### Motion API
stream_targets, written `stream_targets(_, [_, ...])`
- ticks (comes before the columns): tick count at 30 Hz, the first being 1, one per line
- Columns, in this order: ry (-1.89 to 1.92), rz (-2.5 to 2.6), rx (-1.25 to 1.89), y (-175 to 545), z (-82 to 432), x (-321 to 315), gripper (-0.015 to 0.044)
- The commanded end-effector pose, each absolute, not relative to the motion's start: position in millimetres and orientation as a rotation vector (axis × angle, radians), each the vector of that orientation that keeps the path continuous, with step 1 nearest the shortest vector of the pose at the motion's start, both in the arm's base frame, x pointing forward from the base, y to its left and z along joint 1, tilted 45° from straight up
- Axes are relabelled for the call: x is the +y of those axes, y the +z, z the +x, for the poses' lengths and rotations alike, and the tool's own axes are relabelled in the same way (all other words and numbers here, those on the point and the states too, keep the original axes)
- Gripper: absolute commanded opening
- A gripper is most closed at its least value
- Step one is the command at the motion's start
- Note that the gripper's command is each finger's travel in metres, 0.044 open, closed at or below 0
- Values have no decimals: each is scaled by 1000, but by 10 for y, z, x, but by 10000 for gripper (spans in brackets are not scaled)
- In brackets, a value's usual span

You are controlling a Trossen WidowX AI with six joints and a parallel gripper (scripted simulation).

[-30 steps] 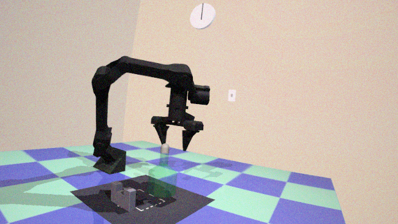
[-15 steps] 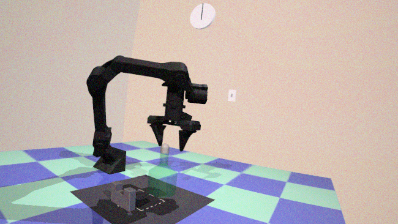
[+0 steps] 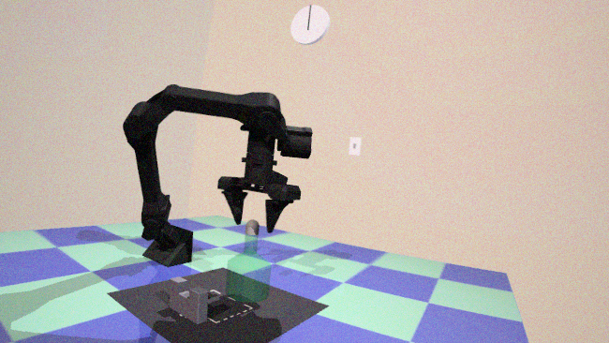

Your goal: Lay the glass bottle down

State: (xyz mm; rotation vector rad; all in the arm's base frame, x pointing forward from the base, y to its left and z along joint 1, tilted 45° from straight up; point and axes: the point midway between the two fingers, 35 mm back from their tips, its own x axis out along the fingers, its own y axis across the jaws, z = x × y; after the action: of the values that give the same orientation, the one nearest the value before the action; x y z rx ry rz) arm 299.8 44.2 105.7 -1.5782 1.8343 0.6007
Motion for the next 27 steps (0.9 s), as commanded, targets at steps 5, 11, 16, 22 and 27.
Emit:
stream_targets(5, [608, -1588, 1840, 1064, 2984, 421, 256])
stream_targets(11, [608, -1588, 1840, 1064, 2984, 421, 107])
stream_targets(16, [608, -1588, 1840, 1064, 2984, 421, 107])
stream_targets(22, [608, -1588, 1840, 1064, 2984, 421, 107])
stream_targets(27, [608, -1588, 1840, 1064, 2984, 421, 107])
